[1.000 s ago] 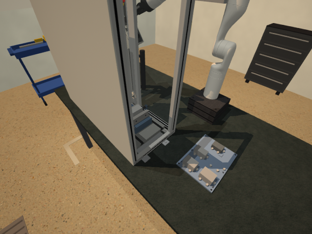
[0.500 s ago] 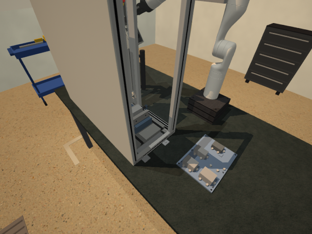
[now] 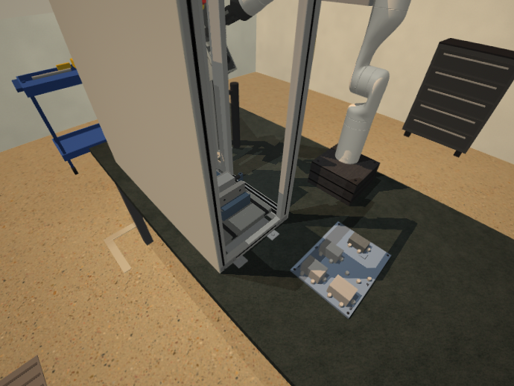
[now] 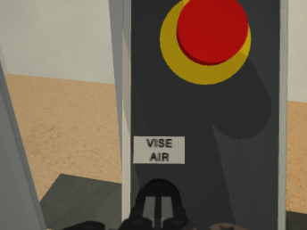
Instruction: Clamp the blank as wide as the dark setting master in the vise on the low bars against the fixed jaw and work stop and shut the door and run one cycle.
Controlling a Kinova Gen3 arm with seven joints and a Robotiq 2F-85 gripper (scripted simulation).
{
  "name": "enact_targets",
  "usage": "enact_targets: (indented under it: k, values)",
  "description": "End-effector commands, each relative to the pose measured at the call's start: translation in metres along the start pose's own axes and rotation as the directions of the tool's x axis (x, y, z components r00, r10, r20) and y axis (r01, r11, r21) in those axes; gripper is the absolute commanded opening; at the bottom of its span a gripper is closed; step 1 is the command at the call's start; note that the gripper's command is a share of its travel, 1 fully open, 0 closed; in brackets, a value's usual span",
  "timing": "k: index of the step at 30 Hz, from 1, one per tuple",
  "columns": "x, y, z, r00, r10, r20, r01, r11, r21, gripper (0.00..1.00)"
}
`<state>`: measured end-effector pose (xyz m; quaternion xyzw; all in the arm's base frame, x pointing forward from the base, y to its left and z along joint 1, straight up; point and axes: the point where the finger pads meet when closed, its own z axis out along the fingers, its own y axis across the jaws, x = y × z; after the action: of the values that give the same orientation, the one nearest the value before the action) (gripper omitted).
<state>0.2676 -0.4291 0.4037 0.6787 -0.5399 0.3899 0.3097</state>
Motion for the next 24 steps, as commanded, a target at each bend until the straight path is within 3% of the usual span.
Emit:
enact_targets:
  k: [1, 24]
  values:
    - [0.0006, -0.0001, 0.0025, 1.000, 0.001, -0.001, -0.001, 1.000, 0.000, 0.10]
    - [0.0006, -0.0001, 0.0065, 1.000, 0.001, -0.001, -0.001, 1.000, 0.000, 0.10]
